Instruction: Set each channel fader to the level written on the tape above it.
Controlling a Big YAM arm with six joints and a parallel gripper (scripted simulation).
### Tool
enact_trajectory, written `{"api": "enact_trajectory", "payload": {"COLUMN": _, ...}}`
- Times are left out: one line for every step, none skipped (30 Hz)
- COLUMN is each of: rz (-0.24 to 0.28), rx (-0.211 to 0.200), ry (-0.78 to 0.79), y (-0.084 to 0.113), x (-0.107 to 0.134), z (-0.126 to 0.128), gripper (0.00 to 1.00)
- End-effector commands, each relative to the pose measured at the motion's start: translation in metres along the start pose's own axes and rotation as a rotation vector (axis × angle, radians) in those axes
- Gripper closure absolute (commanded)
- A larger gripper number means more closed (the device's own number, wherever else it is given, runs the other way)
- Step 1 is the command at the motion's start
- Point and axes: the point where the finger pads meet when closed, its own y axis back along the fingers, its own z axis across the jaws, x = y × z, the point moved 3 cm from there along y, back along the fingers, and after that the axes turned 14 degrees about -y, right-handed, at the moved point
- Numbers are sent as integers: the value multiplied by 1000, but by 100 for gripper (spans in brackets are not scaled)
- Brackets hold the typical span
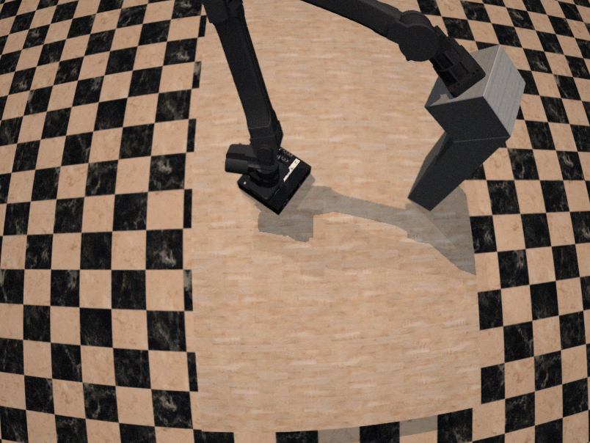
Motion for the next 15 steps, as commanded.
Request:
{"api": "enact_trajectory", "payload": {"rz": -10, "rx": -10, "ry": -1, "y": 8, "x": -13, "z": 4, "gripper": 100}}
{"api": "enact_trajectory", "payload": {"rz": -12, "rx": -10, "ry": -3, "y": 7, "x": -16, "z": 4, "gripper": 100}}
{"api": "enact_trajectory", "payload": {"rz": -16, "rx": -10, "ry": -6, "y": 6, "x": -19, "z": 4, "gripper": 100}}
{"api": "enact_trajectory", "payload": {"rz": -18, "rx": -10, "ry": -8, "y": 5, "x": -20, "z": 4, "gripper": 100}}
{"api": "enact_trajectory", "payload": {"rz": -17, "rx": -10, "ry": -8, "y": 5, "x": -21, "z": 5, "gripper": 100}}
{"api": "enact_trajectory", "payload": {"rz": -15, "rx": -10, "ry": -6, "y": 6, "x": -20, "z": 5, "gripper": 100}}
{"api": "enact_trajectory", "payload": {"rz": -13, "rx": -11, "ry": -4, "y": 7, "x": -19, "z": 5, "gripper": 100}}
{"api": "enact_trajectory", "payload": {"rz": -13, "rx": -12, "ry": -3, "y": 7, "x": -19, "z": 6, "gripper": 100}}
{"api": "enact_trajectory", "payload": {"rz": -14, "rx": -13, "ry": -4, "y": 7, "x": -20, "z": 7, "gripper": 100}}
{"api": "enact_trajectory", "payload": {"rz": -16, "rx": -13, "ry": -5, "y": 7, "x": -22, "z": 7, "gripper": 100}}
{"api": "enact_trajectory", "payload": {"rz": -17, "rx": -12, "ry": -7, "y": 6, "x": -23, "z": 6, "gripper": 100}}
{"api": "enact_trajectory", "payload": {"rz": -17, "rx": -9, "ry": -8, "y": 6, "x": -24, "z": 5, "gripper": 100}}
{"api": "enact_trajectory", "payload": {"rz": -15, "rx": -8, "ry": -7, "y": 6, "x": -24, "z": 4, "gripper": 100}}
{"api": "enact_trajectory", "payload": {"rz": -15, "rx": -8, "ry": -6, "y": 6, "x": -24, "z": 4, "gripper": 100}}
{"api": "enact_trajectory", "payload": {"rz": -15, "rx": -8, "ry": -6, "y": 6, "x": -24, "z": 4, "gripper": 100}}
